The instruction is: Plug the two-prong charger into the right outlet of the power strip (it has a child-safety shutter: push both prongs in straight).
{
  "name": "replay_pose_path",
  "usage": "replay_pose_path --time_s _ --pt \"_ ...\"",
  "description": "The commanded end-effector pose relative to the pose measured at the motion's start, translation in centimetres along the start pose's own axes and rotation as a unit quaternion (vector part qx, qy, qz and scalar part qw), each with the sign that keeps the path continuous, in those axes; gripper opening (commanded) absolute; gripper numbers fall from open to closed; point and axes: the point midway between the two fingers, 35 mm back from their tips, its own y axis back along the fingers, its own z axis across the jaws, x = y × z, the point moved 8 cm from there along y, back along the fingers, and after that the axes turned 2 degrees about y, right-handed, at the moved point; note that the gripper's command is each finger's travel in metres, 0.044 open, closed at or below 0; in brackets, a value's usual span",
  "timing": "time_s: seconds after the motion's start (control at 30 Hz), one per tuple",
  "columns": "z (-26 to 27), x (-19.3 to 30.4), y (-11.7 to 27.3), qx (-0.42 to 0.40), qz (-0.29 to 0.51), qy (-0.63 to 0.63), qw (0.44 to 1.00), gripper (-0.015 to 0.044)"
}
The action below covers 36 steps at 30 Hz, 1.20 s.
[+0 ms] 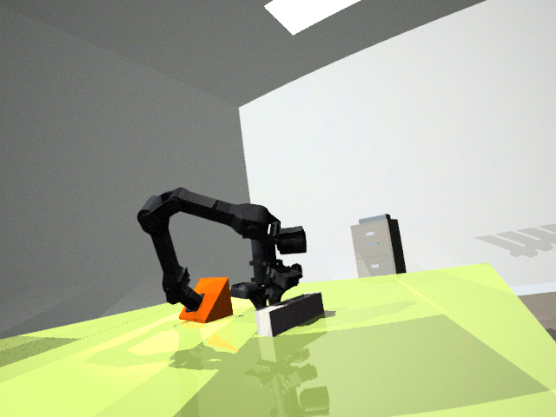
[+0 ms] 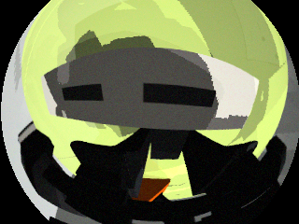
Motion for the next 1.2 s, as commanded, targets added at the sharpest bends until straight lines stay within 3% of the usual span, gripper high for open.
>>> replay_pose_path --time_s 0.0,0.8,1.17 --pt "-0.06 -0.33 0.15 0.000 -0.007 -0.007 1.000 0.0000" --pt "-0.04 -0.06 0.08 0.000 0.001 0.000 1.000 0.0000" --pt "-0.04 -0.06 0.08 0.000 0.001 0.000 1.000 0.0289"
